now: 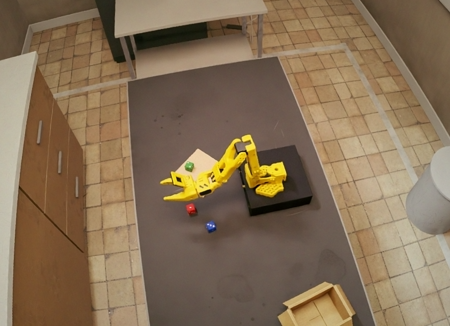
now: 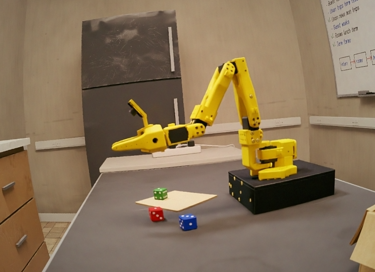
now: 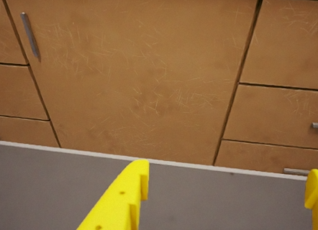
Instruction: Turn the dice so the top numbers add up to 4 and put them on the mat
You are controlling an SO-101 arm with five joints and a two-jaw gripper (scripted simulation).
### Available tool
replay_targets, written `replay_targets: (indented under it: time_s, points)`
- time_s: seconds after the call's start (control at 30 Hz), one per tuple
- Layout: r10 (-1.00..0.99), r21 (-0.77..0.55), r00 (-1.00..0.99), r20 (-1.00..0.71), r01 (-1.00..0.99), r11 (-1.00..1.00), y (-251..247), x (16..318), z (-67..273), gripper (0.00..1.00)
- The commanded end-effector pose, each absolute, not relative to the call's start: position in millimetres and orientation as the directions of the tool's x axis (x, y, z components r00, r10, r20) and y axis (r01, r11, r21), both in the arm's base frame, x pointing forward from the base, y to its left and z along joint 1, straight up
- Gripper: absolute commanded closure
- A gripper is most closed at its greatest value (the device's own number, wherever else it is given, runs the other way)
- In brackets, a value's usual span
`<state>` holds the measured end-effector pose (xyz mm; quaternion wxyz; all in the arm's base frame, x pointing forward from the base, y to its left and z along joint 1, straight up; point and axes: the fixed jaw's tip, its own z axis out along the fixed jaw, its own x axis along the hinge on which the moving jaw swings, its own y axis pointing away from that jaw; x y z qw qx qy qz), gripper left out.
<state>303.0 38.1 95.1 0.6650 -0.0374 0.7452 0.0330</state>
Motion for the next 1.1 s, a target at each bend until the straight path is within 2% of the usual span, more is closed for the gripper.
replay_targets:
  time_s: [0.0,0.57,1.07]
  points:
    - [-0.022,-0.008,-0.130,-0.991,-0.106,0.994,40,309,100,0.69]
    - [-0.060,-0.005,-0.454,-0.889,-0.121,0.993,46,324,88,0.69]
    - [-0.100,-0.002,-0.725,-0.682,-0.135,0.991,48,305,96,0.69]
